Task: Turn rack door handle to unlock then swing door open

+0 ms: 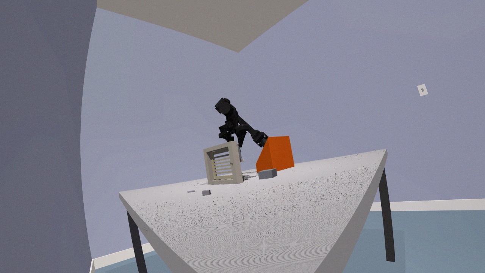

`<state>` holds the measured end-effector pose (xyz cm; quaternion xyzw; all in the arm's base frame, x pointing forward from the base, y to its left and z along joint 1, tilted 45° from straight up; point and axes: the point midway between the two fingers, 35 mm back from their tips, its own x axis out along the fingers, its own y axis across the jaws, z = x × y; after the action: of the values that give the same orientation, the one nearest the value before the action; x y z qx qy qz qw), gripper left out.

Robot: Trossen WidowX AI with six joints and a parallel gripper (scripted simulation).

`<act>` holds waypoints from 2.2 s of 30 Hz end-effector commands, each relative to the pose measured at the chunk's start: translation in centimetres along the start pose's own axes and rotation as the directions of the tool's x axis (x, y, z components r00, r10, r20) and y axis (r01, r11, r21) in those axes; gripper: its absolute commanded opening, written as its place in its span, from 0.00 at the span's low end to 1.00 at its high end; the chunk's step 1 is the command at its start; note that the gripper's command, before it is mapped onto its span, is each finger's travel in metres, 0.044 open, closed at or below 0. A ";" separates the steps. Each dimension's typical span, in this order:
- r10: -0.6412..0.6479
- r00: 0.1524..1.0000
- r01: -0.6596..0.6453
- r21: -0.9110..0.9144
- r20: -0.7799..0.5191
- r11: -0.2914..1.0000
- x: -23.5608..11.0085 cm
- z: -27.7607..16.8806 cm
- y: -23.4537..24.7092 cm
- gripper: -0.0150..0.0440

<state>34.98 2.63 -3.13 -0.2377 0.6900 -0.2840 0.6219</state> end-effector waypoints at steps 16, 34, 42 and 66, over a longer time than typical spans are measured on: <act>-0.010 1.000 0.010 -0.007 -0.006 1.000 2.7 -0.4 -0.2 0.60; -0.010 1.000 0.010 -0.007 -0.006 1.000 2.7 -0.4 -0.2 0.27; -0.010 1.000 0.008 -0.226 -0.006 0.974 2.7 -0.4 -0.2 0.27; -0.010 1.000 -0.004 -0.987 -0.006 0.159 2.7 -0.4 -0.2 0.27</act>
<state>34.34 0.94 -4.86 -0.5554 0.7276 0.1709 0.3646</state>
